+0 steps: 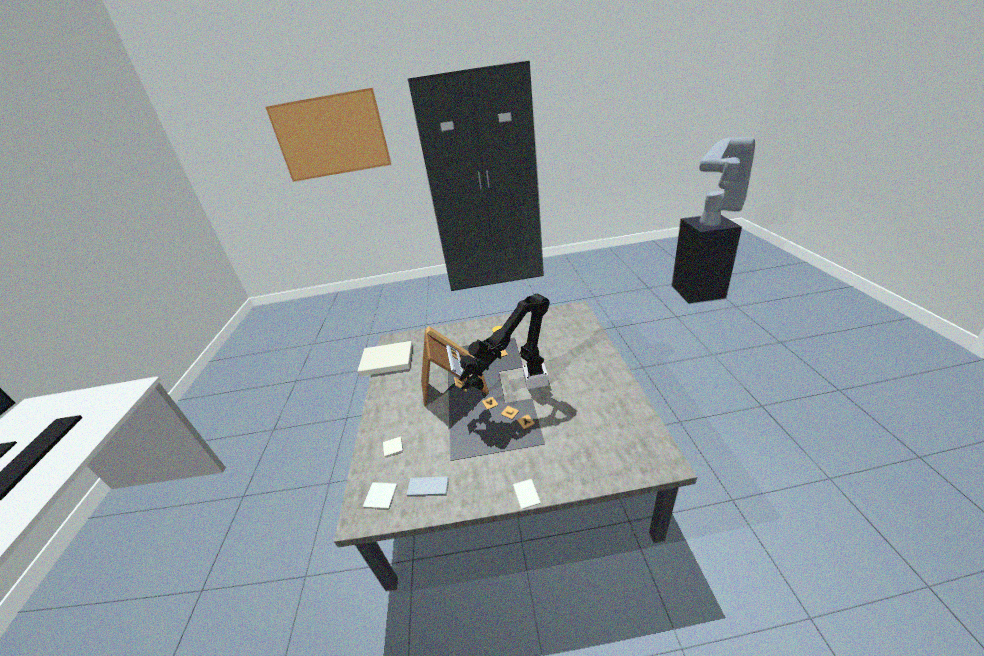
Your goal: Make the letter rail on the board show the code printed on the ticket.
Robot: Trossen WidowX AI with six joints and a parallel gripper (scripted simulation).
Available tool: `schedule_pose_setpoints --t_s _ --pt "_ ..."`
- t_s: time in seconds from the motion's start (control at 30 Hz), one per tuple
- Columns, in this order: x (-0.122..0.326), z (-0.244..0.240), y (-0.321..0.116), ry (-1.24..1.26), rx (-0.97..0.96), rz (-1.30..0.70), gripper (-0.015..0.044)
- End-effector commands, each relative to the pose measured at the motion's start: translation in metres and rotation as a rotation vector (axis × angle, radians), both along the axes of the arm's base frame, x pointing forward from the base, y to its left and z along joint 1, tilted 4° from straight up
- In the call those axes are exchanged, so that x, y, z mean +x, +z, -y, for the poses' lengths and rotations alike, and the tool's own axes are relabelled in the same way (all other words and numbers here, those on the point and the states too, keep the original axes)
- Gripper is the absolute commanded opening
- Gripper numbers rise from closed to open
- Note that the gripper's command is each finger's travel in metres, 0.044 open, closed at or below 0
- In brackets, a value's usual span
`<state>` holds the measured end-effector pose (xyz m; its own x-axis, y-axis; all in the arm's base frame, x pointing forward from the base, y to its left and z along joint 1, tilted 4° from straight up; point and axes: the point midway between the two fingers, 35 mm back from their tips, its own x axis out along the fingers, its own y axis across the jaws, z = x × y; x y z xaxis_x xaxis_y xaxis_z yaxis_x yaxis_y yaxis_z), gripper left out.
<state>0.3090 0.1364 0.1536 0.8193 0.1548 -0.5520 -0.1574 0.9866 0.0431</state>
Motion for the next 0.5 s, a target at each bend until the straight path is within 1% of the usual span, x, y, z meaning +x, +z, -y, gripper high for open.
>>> schedule_pose_setpoints --t_s 0.0,0.47 --pt "-0.0006 0.0027 -0.0024 0.003 -0.004 -0.003 0.0" --pt "0.0003 0.0097 -0.0032 0.003 -0.004 -0.003 0.0"
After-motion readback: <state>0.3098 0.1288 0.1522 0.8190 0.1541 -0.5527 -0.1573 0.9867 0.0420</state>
